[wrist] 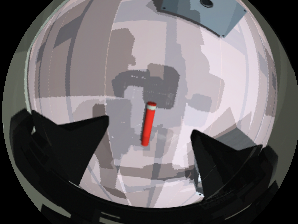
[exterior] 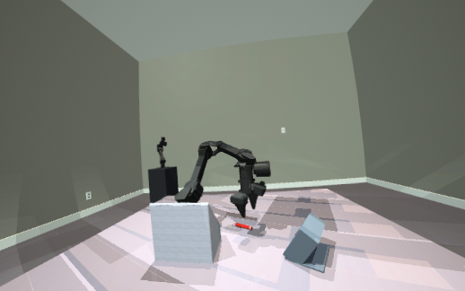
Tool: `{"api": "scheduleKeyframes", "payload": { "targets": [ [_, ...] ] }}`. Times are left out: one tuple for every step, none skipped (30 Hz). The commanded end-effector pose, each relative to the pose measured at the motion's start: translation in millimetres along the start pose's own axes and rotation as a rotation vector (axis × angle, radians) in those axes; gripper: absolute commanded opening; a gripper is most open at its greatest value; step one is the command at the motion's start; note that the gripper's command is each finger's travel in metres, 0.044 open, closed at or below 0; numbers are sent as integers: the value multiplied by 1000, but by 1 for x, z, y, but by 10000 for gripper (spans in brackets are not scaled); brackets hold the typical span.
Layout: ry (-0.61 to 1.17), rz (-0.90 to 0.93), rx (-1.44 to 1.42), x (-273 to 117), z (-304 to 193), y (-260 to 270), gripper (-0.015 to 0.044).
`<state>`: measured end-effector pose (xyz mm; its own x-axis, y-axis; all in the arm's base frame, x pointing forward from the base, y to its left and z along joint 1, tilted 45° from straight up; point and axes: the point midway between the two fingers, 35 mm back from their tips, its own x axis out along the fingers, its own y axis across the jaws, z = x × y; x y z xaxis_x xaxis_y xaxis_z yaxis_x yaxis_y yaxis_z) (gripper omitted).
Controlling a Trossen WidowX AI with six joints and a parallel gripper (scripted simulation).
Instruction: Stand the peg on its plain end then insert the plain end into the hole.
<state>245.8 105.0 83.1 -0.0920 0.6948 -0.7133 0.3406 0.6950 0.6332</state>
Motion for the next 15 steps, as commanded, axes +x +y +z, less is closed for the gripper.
{"api": "scheduleKeyframes", "payload": {
  "targets": [
    [6,3,4,8,-1,0,440],
    [6,3,4,9,0,0,440],
    [5,3,4,11,0,0,440],
    [5,3,4,13,0,0,440],
    [5,3,4,14,0,0,440],
    [5,3,4,16,0,0,440],
    [5,3,4,18,0,0,440],
    [5,3,4,19,0,0,440],
    [5,3,4,21,0,0,440],
    [5,3,4,23,0,0,440],
    [5,3,4,24,0,0,440],
    [5,3,4,26,0,0,440],
    [5,3,4,27,0,0,440],
    [5,3,4,29,0,0,440],
    [5,3,4,31,0,0,440]
  ]
}}
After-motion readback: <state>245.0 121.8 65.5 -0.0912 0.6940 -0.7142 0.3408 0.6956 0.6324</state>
